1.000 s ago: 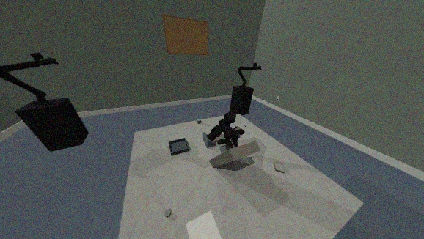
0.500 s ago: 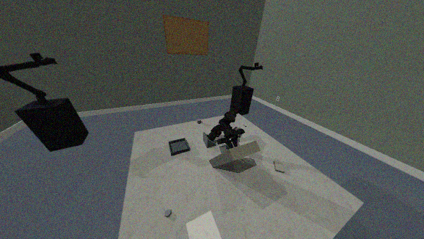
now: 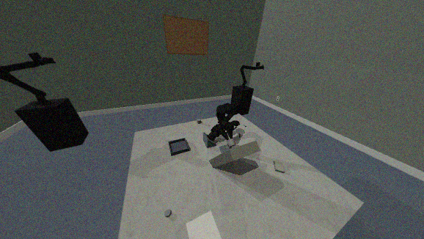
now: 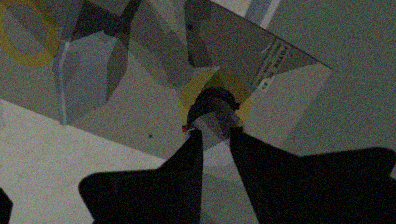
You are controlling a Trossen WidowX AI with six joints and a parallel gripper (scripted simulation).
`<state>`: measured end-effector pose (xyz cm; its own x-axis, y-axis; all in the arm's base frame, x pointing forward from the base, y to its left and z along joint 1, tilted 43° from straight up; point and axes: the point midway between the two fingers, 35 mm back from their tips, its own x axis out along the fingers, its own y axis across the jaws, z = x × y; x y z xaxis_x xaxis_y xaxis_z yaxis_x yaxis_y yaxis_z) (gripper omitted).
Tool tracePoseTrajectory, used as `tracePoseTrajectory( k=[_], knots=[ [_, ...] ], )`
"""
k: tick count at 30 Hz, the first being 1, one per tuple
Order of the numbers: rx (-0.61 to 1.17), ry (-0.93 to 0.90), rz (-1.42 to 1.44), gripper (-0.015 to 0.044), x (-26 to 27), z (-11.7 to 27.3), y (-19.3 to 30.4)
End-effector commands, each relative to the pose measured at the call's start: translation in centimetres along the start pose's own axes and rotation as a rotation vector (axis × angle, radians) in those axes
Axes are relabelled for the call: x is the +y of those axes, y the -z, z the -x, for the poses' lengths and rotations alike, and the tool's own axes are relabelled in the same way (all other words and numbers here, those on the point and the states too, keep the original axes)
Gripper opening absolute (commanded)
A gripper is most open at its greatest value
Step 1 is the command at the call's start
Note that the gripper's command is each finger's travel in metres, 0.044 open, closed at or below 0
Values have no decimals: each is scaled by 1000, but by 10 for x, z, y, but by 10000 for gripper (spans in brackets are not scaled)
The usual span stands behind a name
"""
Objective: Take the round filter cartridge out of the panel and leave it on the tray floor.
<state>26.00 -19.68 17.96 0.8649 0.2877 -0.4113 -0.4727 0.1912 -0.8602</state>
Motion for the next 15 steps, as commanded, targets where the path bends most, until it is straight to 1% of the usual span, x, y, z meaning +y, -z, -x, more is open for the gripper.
tracePoseTrajectory(
  k=[1,15],
  knots=[
    [-3,13,17,0,-5,8,-2],
    [-3,13,16,0,27,4,-18]
  ],
)
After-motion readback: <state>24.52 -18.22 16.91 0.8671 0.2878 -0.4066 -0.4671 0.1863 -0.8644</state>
